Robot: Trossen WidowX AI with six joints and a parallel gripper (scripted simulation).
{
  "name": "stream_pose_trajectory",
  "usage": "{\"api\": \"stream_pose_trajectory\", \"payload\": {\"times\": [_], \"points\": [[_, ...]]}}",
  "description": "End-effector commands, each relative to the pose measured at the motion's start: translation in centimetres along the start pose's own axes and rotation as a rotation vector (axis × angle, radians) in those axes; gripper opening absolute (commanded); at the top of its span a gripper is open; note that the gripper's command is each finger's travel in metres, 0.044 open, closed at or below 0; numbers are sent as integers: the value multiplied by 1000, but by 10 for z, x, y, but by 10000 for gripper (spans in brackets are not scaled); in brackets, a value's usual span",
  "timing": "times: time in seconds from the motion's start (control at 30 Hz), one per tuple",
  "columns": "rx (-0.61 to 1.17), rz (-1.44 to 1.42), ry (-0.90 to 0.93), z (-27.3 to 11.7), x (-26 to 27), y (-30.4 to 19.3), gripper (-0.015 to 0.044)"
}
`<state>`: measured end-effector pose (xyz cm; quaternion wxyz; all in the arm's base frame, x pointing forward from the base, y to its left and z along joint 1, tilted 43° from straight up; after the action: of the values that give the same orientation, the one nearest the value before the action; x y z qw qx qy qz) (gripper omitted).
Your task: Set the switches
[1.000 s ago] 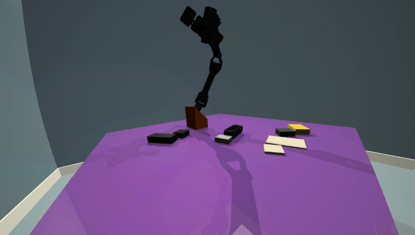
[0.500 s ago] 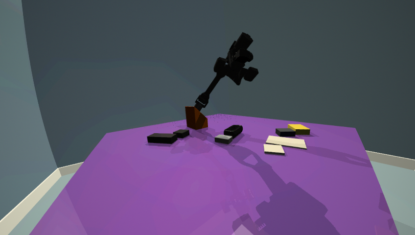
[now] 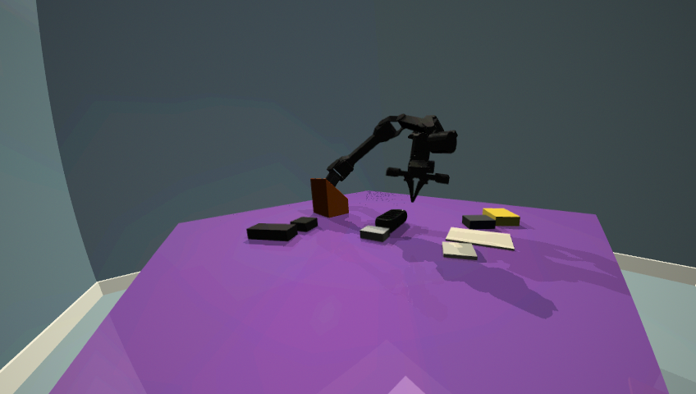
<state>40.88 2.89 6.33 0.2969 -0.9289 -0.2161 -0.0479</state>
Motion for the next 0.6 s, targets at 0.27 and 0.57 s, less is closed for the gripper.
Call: {"api": "stream_pose_trajectory", "payload": {"times": [0.27, 0.57], "points": [[120, 230, -146, 33, -1, -50, 0], [117, 227, -130, 33, -4, -45, 0]]}}
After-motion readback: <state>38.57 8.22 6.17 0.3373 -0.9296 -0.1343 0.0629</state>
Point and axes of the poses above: the point midway between the two fingers, 35 mm back from their tips, its own z axis out along the fingers, its own x axis across the jaws, y = z × x, the point moved 1 cm from there along -z, back along the fingers, and after that the axes turned 4 degrees about z, right-handed, at the moved point
